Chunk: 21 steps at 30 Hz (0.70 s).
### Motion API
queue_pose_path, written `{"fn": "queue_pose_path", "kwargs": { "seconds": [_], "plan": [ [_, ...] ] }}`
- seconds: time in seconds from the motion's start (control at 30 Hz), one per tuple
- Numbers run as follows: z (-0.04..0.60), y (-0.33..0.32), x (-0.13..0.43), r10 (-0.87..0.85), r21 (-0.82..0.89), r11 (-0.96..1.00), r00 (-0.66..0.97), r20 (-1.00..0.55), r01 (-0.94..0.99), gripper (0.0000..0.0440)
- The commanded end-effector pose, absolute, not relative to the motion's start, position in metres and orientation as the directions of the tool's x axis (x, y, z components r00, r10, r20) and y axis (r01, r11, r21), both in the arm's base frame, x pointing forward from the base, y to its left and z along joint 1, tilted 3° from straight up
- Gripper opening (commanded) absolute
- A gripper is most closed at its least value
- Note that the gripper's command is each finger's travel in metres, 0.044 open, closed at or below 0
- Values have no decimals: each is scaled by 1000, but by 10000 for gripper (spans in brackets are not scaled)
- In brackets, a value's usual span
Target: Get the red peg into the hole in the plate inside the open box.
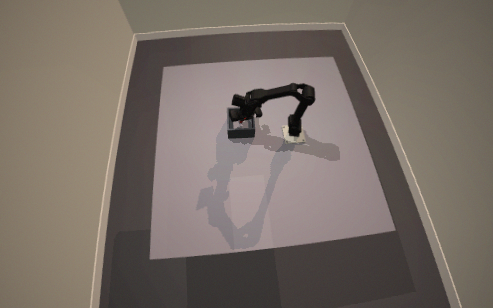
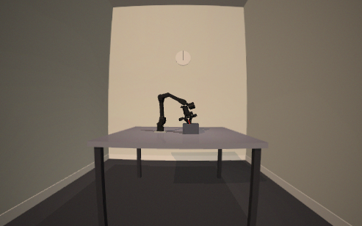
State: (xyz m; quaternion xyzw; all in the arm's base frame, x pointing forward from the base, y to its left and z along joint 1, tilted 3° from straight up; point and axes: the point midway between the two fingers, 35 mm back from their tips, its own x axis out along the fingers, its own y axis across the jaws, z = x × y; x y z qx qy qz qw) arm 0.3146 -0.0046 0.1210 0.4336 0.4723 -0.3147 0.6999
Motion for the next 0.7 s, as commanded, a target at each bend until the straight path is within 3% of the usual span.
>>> {"fn": "queue_pose_path", "kwargs": {
  "seconds": [0.0,0.17,0.67],
  "plan": [
    [115,-7,317,-33,289,438,337,-941,851,42],
    [109,-11,320,-42,254,464,307,-951,849,158],
    [123,-22,342,-50,219,513,283,-958,830,164]
  ]
}}
